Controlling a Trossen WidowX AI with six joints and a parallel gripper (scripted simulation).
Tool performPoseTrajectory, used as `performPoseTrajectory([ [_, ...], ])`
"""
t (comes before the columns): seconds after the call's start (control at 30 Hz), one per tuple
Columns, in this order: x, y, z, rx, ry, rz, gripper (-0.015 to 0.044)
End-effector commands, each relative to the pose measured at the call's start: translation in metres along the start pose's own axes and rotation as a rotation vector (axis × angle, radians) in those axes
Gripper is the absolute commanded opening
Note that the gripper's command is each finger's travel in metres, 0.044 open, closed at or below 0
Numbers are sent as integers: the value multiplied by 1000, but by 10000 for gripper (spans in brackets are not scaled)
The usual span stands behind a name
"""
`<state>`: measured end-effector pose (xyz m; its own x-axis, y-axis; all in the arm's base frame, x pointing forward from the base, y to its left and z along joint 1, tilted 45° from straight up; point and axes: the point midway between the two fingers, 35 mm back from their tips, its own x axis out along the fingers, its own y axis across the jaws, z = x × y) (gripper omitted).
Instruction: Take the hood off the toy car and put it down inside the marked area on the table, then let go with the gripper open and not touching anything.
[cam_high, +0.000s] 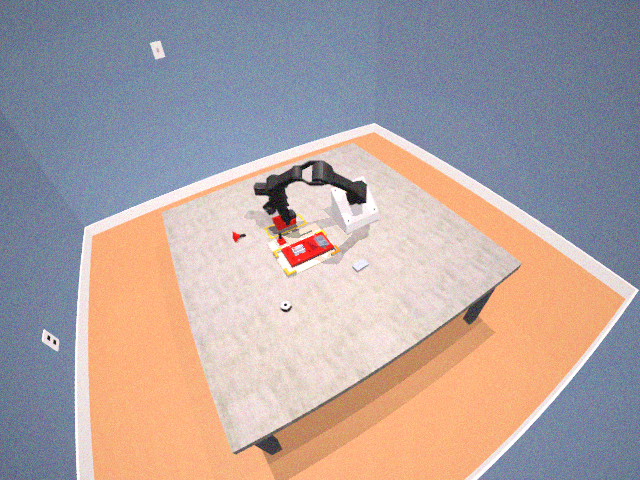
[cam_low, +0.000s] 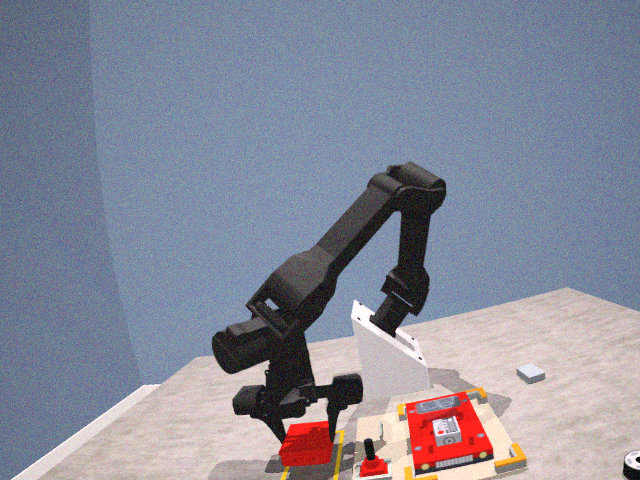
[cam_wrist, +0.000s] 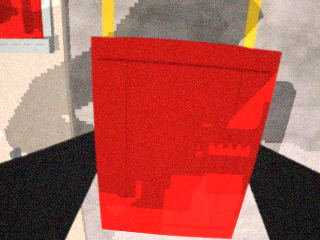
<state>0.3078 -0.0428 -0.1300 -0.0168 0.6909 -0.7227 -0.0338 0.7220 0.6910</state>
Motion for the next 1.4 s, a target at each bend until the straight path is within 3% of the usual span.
performPoseTrajectory([
  [0.0,2,1,0,4,-4,5,0],
  [1.37,21,1,0,4,-4,6,0],
])
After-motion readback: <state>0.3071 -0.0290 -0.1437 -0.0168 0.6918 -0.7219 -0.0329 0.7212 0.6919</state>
